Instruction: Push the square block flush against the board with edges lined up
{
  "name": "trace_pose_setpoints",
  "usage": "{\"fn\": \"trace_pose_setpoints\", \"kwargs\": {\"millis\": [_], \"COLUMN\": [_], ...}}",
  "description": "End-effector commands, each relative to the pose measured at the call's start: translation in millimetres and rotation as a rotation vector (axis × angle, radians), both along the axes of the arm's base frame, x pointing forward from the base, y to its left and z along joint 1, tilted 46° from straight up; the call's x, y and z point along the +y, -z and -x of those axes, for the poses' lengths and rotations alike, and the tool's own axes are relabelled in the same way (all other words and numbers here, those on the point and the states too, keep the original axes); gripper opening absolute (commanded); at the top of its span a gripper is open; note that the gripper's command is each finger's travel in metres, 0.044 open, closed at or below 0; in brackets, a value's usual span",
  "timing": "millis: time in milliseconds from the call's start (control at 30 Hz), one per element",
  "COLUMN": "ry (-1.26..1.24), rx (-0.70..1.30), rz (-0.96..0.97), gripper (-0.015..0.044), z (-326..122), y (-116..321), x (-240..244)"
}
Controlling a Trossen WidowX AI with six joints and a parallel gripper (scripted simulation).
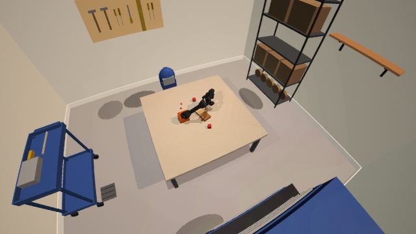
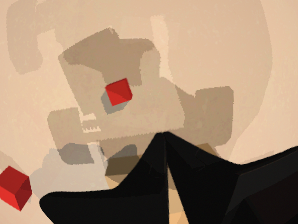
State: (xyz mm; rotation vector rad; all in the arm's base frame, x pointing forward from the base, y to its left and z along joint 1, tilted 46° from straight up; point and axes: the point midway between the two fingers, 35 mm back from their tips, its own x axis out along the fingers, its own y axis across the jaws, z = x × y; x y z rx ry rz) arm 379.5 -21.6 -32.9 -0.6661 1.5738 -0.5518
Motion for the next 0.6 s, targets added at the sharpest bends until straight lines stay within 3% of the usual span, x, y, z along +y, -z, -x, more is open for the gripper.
{"fn": "trace_pose_setpoints", "kwargs": {"millis": [0, 567], "ry": [0.013, 0.013], "rx": [0.036, 0.037], "rz": [0.014, 0.014], "gripper": [0.0000, 0.0000], "z": [10.5, 27.8], "y": [24.4, 22.0], "x": [-24.1, -24.2]}}
